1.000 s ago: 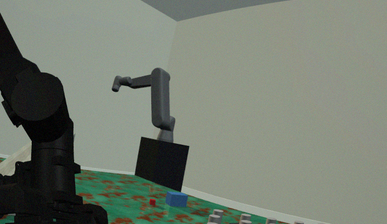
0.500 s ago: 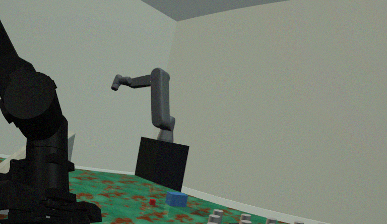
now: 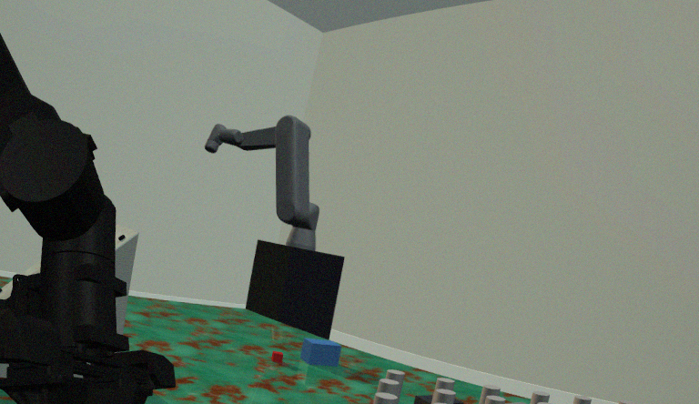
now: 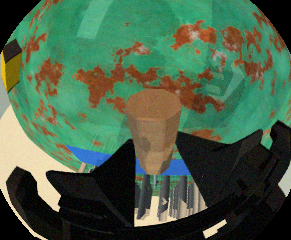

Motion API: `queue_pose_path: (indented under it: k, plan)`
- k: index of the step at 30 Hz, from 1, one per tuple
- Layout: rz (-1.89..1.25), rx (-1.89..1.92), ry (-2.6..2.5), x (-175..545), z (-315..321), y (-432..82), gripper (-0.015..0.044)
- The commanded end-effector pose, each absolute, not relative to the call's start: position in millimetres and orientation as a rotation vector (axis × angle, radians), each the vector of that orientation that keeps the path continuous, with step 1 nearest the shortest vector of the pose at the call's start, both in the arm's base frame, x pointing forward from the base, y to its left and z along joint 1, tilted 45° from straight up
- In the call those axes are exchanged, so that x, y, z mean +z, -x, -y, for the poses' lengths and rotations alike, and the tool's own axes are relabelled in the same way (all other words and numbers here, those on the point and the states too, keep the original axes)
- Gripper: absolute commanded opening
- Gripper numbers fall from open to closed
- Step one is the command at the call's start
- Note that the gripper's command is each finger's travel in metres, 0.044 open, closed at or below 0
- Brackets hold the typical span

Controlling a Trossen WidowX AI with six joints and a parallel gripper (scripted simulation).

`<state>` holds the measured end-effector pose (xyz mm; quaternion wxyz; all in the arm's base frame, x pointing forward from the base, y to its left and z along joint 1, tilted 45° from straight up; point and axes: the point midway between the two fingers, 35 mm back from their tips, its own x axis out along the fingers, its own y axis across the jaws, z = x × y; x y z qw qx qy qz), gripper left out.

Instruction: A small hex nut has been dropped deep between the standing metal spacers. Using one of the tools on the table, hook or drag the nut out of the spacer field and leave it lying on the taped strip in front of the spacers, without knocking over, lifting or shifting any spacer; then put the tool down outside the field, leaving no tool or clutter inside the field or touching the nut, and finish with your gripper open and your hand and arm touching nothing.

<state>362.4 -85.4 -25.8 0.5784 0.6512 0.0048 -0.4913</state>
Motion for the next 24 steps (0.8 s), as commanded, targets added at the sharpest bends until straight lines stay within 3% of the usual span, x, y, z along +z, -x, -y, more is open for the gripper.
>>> queue_pose_path:
  k: [1,24]
  plan:
    - [-0.017,-1.148,-1.519,-25,86,-358,0.0000]
    - [-0.016,-1.150,-1.518,-18,94,-346,0.0000]
